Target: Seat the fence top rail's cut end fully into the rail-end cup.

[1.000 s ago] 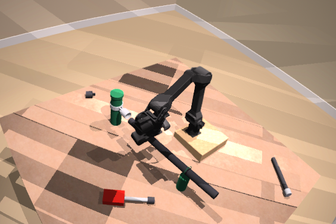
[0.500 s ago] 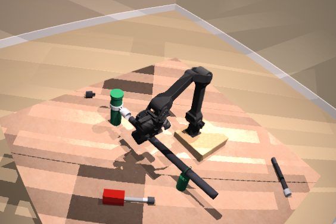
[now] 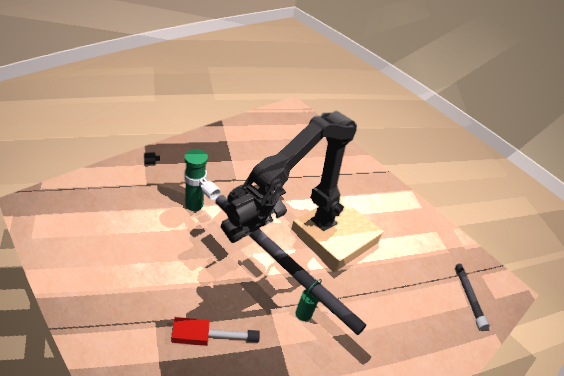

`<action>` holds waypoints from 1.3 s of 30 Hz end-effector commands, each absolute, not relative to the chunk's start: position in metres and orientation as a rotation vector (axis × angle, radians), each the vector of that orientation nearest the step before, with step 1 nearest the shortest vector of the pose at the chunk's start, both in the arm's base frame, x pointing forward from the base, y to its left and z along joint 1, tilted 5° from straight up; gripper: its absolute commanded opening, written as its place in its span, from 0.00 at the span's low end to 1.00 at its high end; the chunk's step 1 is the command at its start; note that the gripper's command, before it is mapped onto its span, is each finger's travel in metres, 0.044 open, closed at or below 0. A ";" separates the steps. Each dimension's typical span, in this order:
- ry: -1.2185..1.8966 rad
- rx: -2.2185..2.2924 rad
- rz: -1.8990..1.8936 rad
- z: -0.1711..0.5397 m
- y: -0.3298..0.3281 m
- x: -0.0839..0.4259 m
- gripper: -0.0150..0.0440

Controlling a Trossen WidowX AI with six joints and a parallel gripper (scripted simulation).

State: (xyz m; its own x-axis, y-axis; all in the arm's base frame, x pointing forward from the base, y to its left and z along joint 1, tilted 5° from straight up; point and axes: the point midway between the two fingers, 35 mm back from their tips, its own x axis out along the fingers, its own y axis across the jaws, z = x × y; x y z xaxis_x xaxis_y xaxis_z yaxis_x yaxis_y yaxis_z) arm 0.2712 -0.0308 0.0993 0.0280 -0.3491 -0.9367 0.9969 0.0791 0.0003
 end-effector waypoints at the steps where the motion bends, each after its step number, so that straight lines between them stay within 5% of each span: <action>1: 0.965 0.894 -1.287 0.103 -0.032 0.273 0.25; 39: 0.977 0.890 -1.290 0.108 -0.048 0.277 0.25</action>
